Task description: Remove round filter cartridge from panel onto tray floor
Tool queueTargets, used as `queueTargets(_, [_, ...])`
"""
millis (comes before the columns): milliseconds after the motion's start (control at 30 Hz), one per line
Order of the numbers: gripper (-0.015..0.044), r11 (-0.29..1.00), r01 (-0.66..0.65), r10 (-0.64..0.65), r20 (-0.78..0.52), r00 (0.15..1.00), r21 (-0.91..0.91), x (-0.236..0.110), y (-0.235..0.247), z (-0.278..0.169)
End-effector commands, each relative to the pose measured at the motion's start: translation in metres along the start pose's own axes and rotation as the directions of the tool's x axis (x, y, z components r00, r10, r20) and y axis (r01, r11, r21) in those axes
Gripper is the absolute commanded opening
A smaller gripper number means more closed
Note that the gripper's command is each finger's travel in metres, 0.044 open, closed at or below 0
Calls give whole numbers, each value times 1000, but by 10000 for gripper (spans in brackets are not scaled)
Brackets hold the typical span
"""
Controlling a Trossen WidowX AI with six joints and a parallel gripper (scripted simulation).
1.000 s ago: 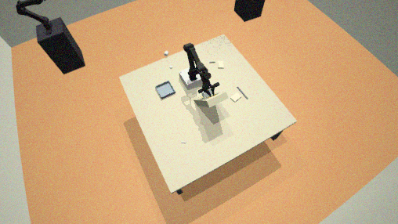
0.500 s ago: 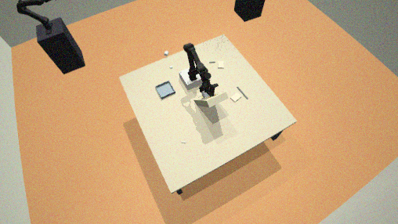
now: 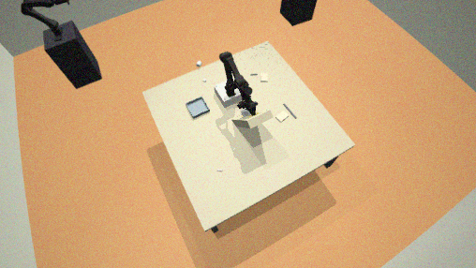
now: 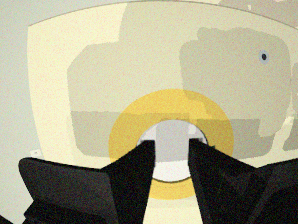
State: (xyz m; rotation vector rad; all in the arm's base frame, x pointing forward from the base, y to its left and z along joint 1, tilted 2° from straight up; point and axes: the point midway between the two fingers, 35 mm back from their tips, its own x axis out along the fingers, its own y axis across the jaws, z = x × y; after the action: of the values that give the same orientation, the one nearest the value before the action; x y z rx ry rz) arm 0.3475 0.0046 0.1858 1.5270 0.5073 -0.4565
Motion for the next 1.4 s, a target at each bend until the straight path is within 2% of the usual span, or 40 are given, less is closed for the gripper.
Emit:
queueTargets(0, [0,1000,-5,5,-8,1000,10,1,2,-1])
queueTargets(533, [0,999,1,-1,-7,1000,-36,-72,0,-1])
queueTargets(767, [0,999,1,-1,-7,1000,-36,-73,-2,-1])
queueTargets(1367, [0,999,3,-4,-7,1000,-36,-66,-62,-1])
